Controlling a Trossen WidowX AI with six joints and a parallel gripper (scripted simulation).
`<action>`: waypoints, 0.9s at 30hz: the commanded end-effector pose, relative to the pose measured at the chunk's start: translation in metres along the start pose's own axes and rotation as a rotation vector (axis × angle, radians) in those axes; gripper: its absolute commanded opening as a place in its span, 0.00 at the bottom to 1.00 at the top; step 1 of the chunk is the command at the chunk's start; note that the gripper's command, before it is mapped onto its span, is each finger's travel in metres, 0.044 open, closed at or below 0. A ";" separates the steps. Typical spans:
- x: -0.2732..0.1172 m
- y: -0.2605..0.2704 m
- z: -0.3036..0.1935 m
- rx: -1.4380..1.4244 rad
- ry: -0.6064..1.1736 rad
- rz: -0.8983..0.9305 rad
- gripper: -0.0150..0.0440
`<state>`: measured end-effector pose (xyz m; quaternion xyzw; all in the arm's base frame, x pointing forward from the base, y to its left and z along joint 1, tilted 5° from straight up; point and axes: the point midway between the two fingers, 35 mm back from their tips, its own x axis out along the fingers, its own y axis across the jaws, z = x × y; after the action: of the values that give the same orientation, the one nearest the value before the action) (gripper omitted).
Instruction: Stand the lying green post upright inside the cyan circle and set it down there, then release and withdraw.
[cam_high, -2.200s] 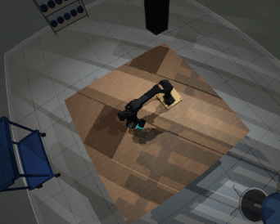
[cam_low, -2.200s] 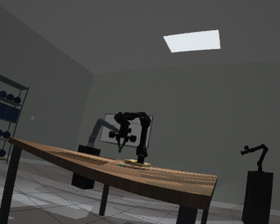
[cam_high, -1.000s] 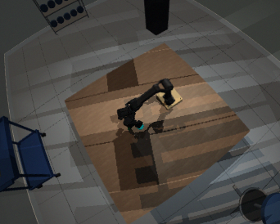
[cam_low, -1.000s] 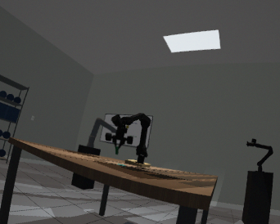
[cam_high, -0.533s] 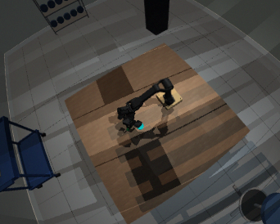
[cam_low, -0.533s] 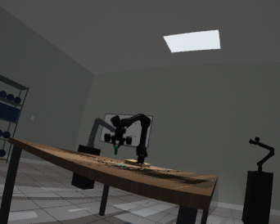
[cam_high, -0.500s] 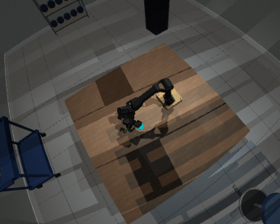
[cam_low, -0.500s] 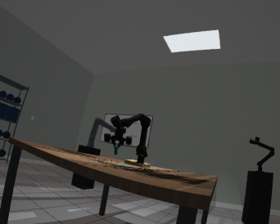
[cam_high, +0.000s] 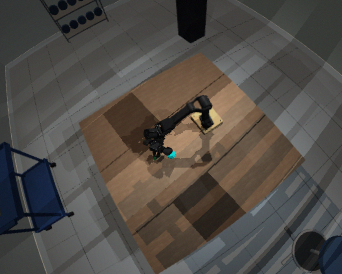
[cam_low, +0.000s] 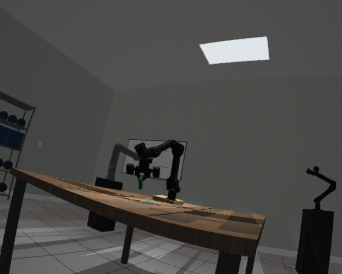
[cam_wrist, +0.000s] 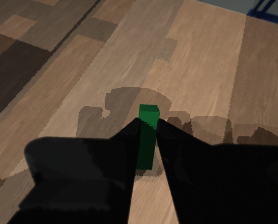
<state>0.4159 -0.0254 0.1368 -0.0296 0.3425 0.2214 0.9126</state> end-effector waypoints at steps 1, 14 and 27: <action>-0.002 0.000 0.001 0.007 -0.031 0.004 0.29; -0.004 -0.003 0.001 0.017 -0.110 0.014 0.29; -0.007 -0.005 0.000 0.021 -0.186 0.026 0.29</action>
<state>0.4163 -0.0328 0.1391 -0.0001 0.2690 0.2296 0.9354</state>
